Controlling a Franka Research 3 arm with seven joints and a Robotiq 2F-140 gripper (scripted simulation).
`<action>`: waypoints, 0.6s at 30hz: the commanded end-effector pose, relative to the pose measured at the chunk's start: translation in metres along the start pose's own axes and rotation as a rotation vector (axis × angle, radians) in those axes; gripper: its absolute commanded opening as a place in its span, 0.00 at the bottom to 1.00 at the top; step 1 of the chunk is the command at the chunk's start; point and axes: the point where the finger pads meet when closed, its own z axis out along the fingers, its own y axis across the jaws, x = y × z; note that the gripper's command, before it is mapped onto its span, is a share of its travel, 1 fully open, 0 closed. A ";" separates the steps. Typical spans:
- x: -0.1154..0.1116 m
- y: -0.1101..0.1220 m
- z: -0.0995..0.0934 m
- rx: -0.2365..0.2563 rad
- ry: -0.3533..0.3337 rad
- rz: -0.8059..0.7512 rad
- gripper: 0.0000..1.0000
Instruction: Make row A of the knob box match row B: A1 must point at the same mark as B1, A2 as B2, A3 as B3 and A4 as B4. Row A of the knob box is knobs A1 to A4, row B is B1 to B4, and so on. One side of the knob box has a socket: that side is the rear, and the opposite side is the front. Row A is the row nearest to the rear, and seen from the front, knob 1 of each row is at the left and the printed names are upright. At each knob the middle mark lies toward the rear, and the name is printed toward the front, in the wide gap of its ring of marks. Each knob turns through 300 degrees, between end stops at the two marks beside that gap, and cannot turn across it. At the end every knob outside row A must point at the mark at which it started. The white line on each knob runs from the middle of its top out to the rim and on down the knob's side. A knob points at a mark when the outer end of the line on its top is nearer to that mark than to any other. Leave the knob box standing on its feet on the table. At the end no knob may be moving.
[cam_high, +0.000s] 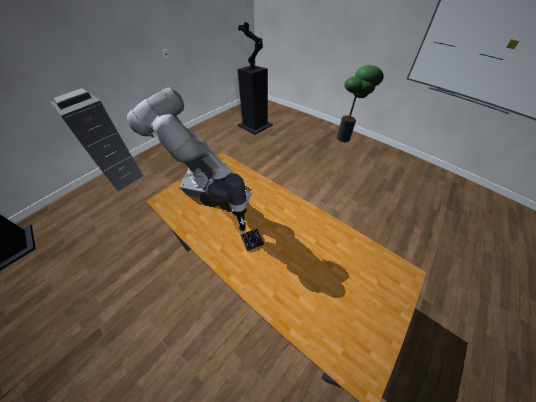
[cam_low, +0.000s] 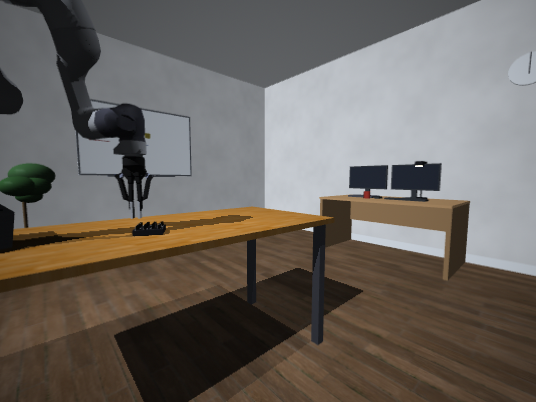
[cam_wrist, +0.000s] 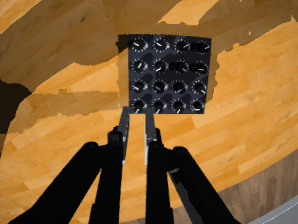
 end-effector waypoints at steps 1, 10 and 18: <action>0.002 0.000 -0.001 -0.001 0.000 0.124 0.12; 0.005 0.000 -0.002 -0.001 -0.001 0.297 0.12; 0.007 0.000 -0.002 -0.001 -0.001 0.418 0.12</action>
